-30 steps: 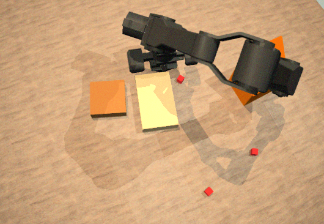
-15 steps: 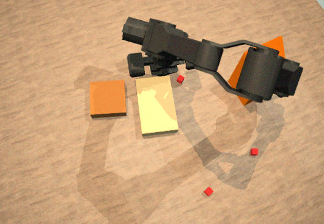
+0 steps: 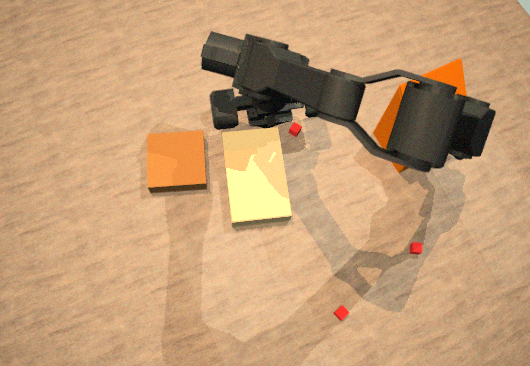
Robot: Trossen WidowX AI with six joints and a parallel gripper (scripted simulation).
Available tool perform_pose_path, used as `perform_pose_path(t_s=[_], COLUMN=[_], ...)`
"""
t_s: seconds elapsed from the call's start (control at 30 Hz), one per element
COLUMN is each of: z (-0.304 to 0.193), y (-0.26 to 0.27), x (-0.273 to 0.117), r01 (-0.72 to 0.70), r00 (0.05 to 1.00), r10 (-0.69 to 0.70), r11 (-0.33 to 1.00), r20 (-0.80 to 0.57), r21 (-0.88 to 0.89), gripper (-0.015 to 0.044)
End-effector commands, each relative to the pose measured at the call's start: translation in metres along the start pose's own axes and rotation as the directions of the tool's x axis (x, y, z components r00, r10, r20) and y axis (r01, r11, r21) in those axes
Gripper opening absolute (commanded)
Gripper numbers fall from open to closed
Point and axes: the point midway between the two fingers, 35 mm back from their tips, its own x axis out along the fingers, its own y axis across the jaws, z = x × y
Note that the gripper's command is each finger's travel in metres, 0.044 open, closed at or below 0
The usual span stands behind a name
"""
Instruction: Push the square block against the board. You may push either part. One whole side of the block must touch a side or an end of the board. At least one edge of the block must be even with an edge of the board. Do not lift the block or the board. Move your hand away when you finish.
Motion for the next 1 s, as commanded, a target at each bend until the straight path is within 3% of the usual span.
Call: perform_pose_path(t_s=[0.0, 0.87, 0.97], z=[0.007, 0.046, 0.043], y=[0.002, 0.003, 0.002], x=[-0.001, 0.0, -0.026], r01=[-0.005, -0.003, -0.001], r00=[1.0, 1.0, 1.0], r10=[0.005, 0.003, 0.001], r11=[1.0, 1.0, 1.0], r20=[0.0, -0.003, -0.004], r21=[-0.004, -0.006, -0.002], gripper=[0.0, 0.0, 0.0])
